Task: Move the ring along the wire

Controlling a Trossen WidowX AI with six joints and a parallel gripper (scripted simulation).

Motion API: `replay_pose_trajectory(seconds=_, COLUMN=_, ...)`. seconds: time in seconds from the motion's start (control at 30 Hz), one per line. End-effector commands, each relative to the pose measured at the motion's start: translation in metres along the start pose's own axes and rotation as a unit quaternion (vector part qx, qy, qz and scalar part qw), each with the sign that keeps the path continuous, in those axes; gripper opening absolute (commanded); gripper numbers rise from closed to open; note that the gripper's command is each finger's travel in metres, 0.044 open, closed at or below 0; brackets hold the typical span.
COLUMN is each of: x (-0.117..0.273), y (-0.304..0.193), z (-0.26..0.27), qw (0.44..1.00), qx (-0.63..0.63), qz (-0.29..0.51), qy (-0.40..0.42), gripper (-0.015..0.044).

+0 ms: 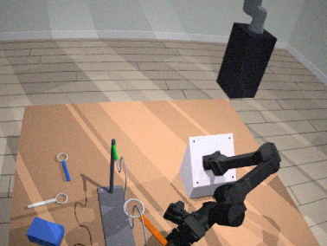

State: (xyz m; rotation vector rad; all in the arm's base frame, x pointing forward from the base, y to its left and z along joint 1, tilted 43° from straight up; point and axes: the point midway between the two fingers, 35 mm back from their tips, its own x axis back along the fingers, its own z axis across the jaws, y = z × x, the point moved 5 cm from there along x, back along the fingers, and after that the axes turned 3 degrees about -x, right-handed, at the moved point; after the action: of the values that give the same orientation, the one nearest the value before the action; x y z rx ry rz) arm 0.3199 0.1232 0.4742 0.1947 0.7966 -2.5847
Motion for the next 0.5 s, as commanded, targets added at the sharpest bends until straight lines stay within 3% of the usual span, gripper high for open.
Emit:
replay_pose_trajectory(seconds=0.0, x=0.0005, y=-0.0001, z=0.0028, qw=0.999, qx=-0.029, qz=0.000, qy=0.018, gripper=-0.0150)
replay_pose_trajectory(seconds=0.47, x=0.0009, y=0.0004, z=0.0074, qw=0.992, qx=-0.115, qz=0.003, qy=0.062, gripper=-0.0150)
